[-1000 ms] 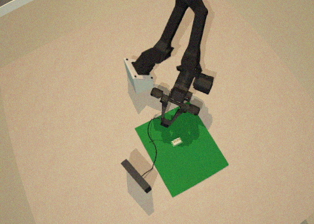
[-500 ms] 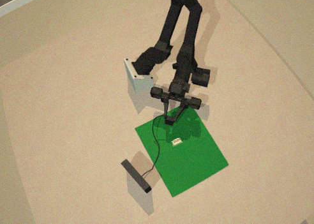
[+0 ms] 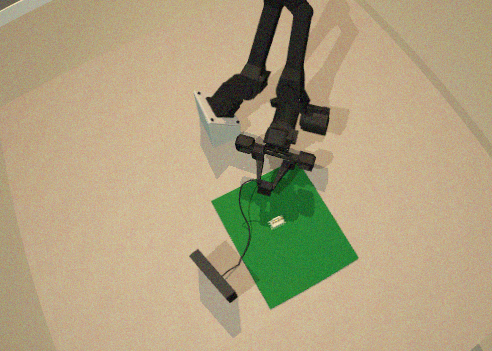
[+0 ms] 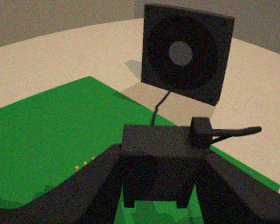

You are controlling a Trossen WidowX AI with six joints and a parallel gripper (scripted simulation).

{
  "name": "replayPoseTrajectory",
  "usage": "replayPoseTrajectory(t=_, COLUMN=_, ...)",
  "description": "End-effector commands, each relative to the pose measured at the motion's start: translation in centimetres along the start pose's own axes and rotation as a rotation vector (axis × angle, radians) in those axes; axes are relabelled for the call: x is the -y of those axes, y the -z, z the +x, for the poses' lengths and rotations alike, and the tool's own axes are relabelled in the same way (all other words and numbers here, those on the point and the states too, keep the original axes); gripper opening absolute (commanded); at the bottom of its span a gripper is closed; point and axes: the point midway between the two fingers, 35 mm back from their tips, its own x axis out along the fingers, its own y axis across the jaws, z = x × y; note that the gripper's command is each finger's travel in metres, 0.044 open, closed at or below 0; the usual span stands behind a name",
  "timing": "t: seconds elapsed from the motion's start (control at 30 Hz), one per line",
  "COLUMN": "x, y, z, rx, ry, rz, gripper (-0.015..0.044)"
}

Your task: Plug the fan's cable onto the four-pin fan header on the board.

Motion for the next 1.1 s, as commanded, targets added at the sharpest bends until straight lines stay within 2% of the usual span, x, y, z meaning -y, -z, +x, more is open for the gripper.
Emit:
replayPoseTrajectory(t=0.0, x=0.0, y=-0.3, z=-0.1, rx=0.0, ry=-0.002, rz=0.001, gripper=0.0)
replayPoseTrajectory(t=1.07, x=-0.2, y=1.9, z=0.4, rx=0.003, ry=0.0, rz=0.005, gripper=0.0)
